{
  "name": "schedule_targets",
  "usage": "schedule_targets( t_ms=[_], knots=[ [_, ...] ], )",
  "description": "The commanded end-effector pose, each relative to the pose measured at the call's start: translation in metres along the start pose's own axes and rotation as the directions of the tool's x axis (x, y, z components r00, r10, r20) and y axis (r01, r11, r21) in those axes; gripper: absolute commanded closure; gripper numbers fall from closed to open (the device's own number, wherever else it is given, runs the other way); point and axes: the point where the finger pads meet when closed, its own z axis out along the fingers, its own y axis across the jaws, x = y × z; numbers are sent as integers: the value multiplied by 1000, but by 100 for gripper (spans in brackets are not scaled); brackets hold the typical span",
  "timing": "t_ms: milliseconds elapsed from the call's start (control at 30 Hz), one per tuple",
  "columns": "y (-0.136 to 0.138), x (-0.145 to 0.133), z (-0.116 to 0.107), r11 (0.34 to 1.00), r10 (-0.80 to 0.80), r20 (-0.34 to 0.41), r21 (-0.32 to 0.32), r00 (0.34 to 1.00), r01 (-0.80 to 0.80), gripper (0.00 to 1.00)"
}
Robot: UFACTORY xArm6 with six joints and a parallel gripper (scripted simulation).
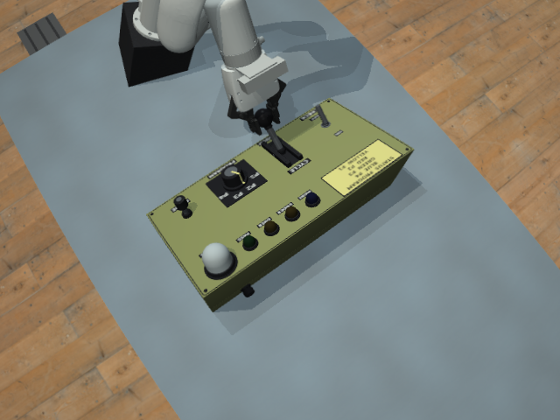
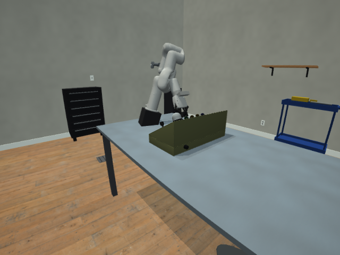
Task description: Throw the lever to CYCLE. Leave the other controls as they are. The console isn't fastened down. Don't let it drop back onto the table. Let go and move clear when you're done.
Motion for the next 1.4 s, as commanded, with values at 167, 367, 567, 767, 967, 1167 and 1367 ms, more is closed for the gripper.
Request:
schedule_targets(
  t_ms=[167, 367, 567, 767, 967, 1167, 1367],
  knots=[
    [0, 5, -2, 1000, -1, -5, 1, 1000, 1, 100],
    [0, 8, -3, 1000, -1, -5, 1, 1000, 1, 100],
    [0, 11, -4, 1000, -1, -5, 1, 1000, 1, 100],
    [0, 17, -6, 1000, -1, -5, 1, 1000, 1, 100],
    [0, 23, -8, 1000, -1, -5, 1, 1000, 1, 100],
    [0, 28, -9, 1000, -1, -5, 0, 1000, 1, 100],
    [0, 35, -9, 1000, -1, -5, 1, 1000, 1, 100]
  ],
)
